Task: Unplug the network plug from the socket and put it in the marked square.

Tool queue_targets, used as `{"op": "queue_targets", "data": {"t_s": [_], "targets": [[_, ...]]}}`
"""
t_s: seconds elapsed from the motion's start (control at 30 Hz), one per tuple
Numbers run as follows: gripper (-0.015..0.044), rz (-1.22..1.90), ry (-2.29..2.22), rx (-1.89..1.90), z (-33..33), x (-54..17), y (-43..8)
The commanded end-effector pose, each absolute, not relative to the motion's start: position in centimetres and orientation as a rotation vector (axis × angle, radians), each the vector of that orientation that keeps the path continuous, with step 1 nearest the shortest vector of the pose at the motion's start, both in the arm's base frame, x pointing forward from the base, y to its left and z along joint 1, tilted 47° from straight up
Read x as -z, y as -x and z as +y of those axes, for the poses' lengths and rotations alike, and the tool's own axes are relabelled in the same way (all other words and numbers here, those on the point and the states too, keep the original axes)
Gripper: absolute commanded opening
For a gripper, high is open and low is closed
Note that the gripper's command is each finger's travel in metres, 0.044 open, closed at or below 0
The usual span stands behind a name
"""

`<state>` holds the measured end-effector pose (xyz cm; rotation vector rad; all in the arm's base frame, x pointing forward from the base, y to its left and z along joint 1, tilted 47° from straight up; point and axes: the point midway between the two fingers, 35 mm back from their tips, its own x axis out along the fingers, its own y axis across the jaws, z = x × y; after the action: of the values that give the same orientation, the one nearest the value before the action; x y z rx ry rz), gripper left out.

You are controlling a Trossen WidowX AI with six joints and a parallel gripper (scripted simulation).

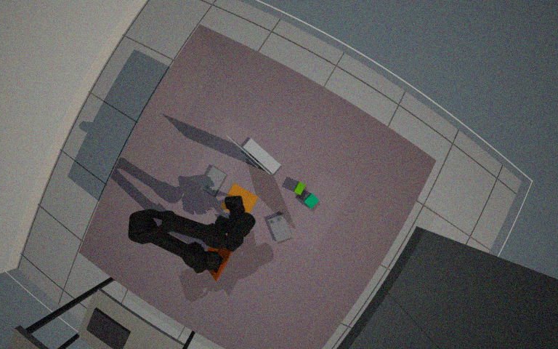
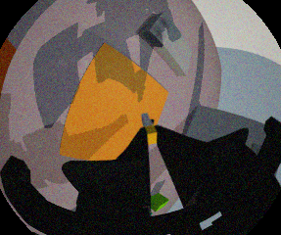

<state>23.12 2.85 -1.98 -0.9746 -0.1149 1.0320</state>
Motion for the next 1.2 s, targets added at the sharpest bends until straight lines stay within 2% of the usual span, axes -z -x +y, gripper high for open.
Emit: {"op": "queue_targets", "data": {"t_s": [0.0, 1.17], "targets": [[0.0000, -0.108, 0.970, -1.036, 3.1, 2.2, -23.0], [0.0000, -0.119, 0.963, -1.029, 4.5, 2.6, -22.9]]}}
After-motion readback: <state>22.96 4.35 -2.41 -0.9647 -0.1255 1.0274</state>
